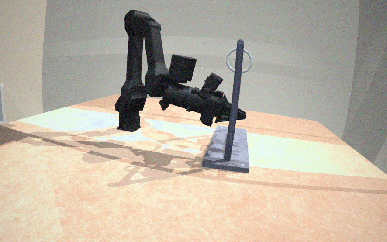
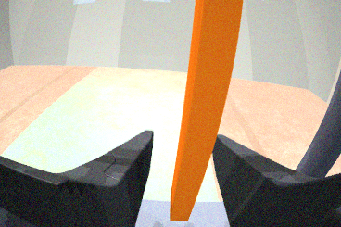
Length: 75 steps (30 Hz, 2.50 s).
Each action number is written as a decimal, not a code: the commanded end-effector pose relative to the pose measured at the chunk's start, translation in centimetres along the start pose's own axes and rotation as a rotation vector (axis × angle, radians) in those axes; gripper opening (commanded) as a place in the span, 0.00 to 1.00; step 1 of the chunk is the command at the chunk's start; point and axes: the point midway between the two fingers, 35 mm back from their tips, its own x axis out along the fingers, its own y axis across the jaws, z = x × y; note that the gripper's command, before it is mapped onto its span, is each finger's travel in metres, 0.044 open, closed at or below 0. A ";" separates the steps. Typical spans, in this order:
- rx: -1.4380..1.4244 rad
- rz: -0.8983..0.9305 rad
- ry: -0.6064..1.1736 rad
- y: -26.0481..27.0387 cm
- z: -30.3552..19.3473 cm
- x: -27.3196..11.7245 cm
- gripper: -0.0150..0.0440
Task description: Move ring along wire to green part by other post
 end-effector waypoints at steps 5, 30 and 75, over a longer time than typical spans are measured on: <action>0.004 -0.002 0.002 0.1 -0.2 0.5 0.53; 0.002 0.001 0.002 0.1 -0.2 0.5 0.10; 0.005 0.005 0.001 0.9 2.0 0.2 0.00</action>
